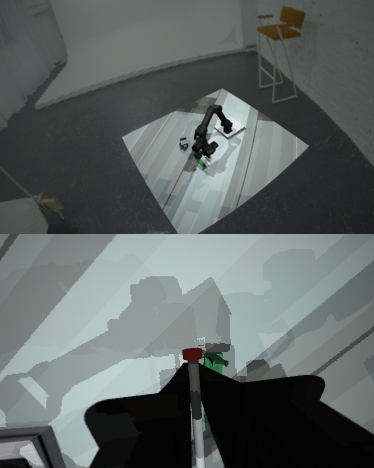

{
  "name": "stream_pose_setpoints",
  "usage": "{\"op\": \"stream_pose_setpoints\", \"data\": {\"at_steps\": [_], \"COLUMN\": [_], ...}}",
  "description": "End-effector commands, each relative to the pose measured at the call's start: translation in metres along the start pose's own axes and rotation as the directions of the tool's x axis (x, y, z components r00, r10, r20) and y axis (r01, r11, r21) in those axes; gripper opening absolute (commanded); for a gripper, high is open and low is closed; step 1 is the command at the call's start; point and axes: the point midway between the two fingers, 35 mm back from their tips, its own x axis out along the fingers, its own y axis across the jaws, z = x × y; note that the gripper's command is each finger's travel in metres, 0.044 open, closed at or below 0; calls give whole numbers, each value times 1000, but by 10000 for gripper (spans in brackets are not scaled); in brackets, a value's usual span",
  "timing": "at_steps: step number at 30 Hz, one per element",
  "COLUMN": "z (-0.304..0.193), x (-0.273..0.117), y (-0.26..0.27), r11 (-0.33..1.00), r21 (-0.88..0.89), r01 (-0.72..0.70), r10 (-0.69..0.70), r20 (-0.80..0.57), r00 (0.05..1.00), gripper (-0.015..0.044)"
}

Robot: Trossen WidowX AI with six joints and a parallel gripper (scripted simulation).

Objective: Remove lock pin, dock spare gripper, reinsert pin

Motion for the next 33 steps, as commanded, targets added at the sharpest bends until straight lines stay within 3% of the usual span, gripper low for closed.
{"op": "stream_pose_setpoints", "data": {"at_steps": [1, 15, 33], "z": [6, 24, 21], "x": [-1, 1, 23], "y": [-10, -42, -46], "r11": [1000, 998, 998], "r21": [15, 58, 59], "r01": [6, 17, 14], "r10": [-6, -17, -14], "r20": [0, 5, 7], "r00": [1000, 1000, 1000], "gripper": [0, 0, 0]}}
